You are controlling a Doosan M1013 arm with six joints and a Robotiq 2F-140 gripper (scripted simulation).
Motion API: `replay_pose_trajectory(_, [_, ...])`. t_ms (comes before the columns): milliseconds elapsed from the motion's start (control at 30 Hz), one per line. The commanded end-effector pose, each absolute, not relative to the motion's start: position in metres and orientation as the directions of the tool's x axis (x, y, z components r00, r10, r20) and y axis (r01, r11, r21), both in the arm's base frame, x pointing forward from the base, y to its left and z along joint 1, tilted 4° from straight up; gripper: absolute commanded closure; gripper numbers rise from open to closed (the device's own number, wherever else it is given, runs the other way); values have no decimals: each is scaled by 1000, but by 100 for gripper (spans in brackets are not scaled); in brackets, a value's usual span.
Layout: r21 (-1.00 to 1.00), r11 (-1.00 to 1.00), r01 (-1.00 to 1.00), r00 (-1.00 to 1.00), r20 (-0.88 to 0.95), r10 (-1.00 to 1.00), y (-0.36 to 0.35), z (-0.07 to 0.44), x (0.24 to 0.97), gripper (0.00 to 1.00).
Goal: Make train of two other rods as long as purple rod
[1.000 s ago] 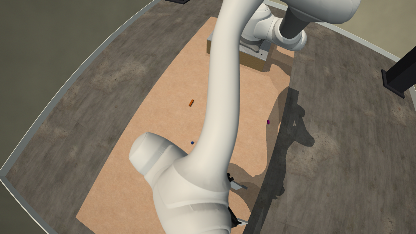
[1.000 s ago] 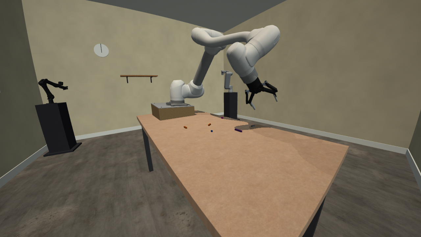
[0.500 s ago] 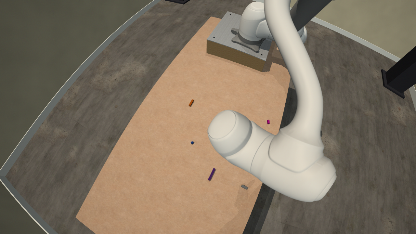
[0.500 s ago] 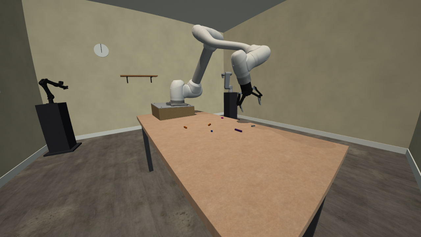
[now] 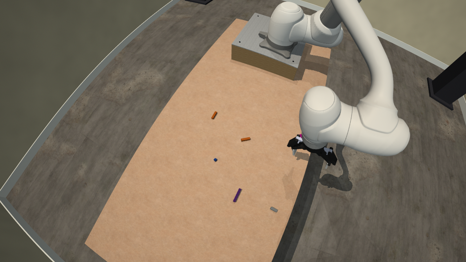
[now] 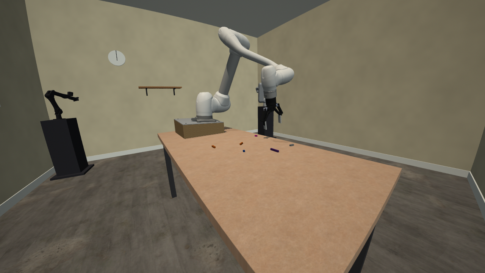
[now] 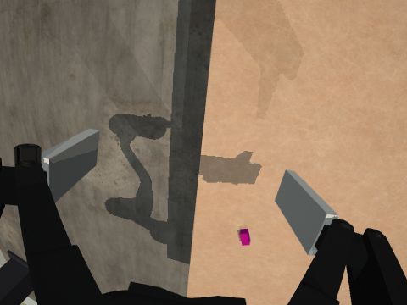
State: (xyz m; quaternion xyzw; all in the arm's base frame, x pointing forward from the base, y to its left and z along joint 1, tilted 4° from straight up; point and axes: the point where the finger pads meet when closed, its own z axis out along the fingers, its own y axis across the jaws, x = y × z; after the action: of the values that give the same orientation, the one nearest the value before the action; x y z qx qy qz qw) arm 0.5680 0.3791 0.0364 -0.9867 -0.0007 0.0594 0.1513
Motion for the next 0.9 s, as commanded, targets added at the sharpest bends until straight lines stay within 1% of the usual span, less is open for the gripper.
replay_pose_trajectory(0, [-256,-960,110,989,-65,130,373,29,527,0])
replay_pose_trajectory(33, [-243,-959,147,985,-53,165,370,27,516,0])
replay_pose_trajectory(100, [-243,-959,147,985,-53,165,370,27,516,0])
replay_pose_trajectory(133, [-207,-946,251,965,-23,261,363,21,486,0])
replay_pose_trajectory(300, [-144,-897,419,907,18,421,348,13,437,0])
replay_pose_trajectory(600, [-14,-684,729,683,69,727,309,-5,343,0])
replay_pose_trajectory(867, [9,-631,776,629,73,774,301,-8,326,0])
